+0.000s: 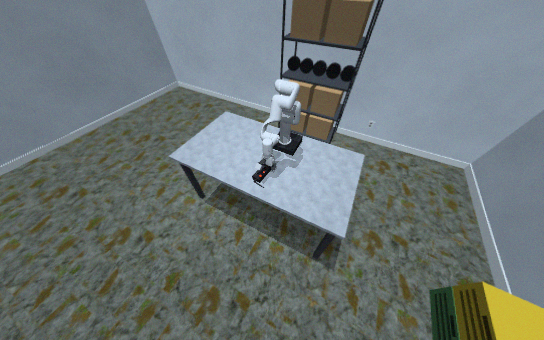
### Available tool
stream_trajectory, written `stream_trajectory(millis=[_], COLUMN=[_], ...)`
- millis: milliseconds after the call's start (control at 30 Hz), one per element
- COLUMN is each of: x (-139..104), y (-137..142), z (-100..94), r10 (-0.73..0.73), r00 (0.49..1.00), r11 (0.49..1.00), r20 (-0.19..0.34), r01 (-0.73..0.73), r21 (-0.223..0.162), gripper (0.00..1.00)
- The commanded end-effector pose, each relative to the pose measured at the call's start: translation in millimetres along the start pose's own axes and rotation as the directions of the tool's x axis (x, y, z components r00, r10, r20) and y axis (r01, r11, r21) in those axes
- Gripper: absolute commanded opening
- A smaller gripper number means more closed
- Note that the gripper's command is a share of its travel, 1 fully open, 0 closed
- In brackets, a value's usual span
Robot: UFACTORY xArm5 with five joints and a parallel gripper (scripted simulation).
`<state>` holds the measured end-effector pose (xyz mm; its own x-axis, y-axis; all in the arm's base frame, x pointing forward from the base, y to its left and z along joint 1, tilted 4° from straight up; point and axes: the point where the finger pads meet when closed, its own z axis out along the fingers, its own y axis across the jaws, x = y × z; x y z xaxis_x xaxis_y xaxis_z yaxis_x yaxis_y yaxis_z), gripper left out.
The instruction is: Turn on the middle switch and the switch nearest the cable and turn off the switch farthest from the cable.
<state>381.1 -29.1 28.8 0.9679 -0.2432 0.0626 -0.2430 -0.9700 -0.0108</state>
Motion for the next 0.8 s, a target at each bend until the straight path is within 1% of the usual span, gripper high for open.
stream_trajectory(millis=[0, 167, 500, 767], x=[0, 0, 0, 0], y=[0, 0, 0, 0], z=[0.0, -5.6, -32.4, -38.2], r10=[0.000, 0.000, 0.000, 0.000], r00=[1.000, 1.000, 1.000, 1.000], r11=[1.000, 1.000, 1.000, 1.000], r20=[0.000, 0.000, 0.000, 0.000], r01=[0.000, 0.000, 0.000, 0.000], r21=[0.000, 0.000, 0.000, 0.000], gripper=[0.00, 0.00, 0.00, 0.00])
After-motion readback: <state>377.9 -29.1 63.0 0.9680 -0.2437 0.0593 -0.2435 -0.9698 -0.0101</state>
